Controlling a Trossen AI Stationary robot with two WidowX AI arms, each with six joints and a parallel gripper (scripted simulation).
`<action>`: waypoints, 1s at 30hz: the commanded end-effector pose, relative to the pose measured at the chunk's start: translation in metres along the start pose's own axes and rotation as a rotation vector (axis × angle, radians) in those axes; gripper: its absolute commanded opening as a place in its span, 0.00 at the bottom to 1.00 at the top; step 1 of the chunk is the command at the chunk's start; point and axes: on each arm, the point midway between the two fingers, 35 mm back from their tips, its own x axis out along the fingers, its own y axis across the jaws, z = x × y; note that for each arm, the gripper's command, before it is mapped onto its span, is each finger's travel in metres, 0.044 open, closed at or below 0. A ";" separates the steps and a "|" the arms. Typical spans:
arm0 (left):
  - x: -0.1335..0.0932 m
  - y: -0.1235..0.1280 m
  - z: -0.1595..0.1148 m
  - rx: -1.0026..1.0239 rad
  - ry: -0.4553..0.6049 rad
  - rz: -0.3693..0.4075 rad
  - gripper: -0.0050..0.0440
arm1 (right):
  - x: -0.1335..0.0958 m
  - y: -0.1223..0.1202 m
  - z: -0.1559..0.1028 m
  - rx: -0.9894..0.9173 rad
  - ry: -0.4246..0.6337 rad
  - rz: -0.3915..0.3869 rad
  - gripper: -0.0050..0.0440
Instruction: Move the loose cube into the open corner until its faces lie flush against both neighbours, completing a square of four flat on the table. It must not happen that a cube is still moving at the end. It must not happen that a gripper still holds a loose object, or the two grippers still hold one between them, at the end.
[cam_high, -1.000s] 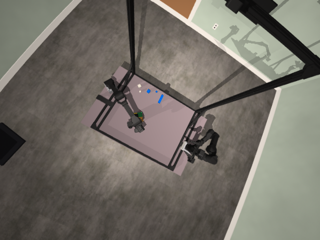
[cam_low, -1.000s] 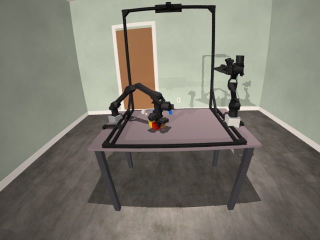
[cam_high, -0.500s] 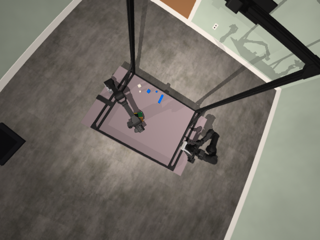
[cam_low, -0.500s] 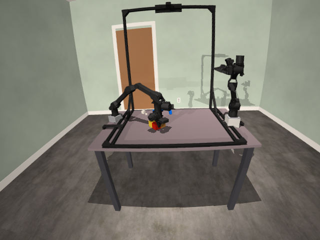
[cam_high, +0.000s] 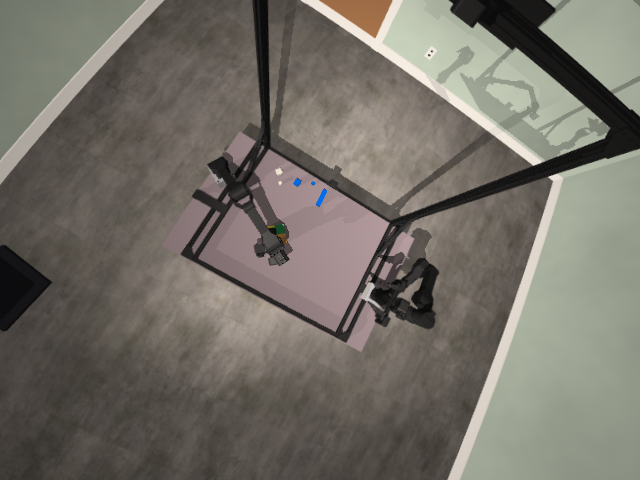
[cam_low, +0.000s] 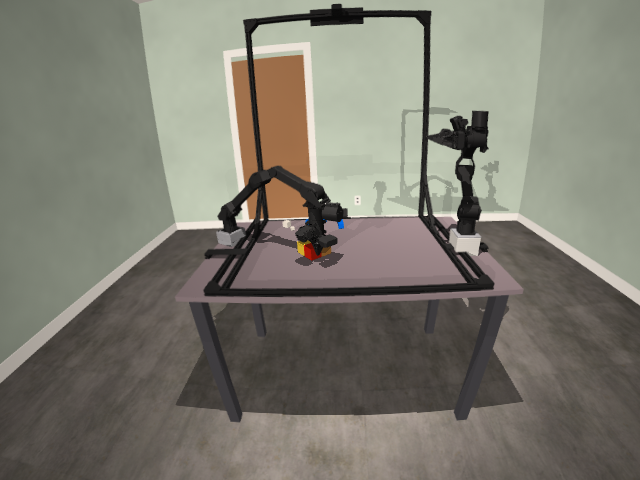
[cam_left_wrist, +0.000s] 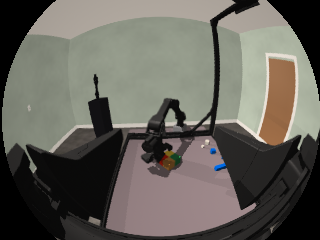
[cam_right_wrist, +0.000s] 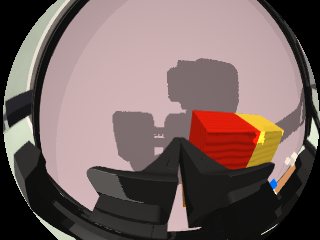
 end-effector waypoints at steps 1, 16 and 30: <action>0.000 0.000 0.000 -0.002 0.000 -0.002 0.92 | 0.001 0.009 0.007 0.001 0.001 0.001 0.10; 0.000 0.000 0.000 -0.002 0.000 -0.002 0.92 | 0.001 0.033 0.034 -0.001 0.000 0.000 0.10; 0.000 0.000 0.000 -0.002 0.000 -0.002 0.92 | -0.049 0.031 0.033 -0.001 0.009 0.024 0.10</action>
